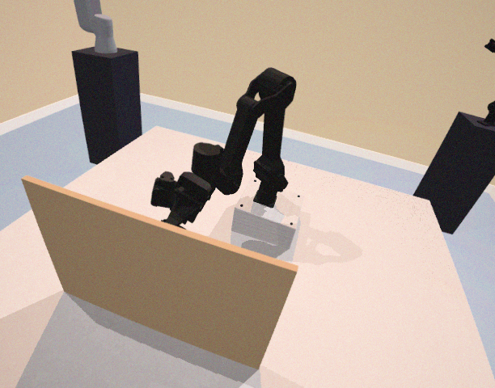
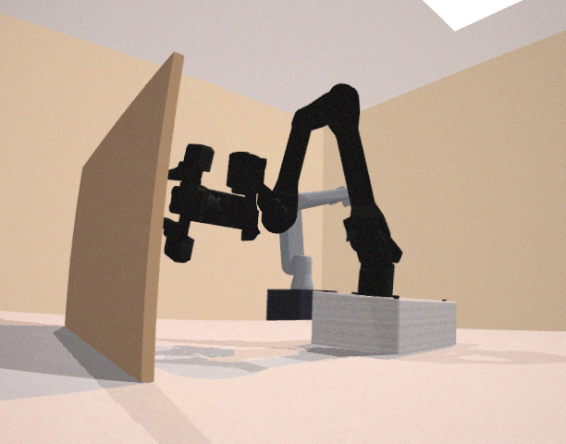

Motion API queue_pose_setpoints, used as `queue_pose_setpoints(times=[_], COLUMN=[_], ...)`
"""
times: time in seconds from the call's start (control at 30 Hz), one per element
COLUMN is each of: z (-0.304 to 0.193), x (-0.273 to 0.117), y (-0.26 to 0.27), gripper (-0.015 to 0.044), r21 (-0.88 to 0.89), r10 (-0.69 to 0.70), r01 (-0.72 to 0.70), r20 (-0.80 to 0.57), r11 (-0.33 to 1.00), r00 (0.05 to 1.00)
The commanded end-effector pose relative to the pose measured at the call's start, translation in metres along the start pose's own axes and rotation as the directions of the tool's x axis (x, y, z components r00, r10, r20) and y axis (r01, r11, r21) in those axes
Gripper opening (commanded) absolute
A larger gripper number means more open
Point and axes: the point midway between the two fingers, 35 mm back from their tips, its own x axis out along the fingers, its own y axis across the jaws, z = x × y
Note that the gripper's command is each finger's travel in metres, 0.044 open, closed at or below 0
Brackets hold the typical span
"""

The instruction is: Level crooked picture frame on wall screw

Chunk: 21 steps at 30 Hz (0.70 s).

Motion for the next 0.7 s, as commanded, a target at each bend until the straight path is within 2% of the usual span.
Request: queue_pose_setpoints(times=[0.0, 0.67], z=[0.001, 0.001], x=[0.008, 0.024], y=[-0.001, 0.000], gripper=[0.0260, 0.0260], r21=[0.005, 0.005], r10=[-0.002, -0.001], r01=[0.002, 0.001], r20=[0.005, 0.005], r11=[1.000, 1.000], r00=[1.000, 1.000])
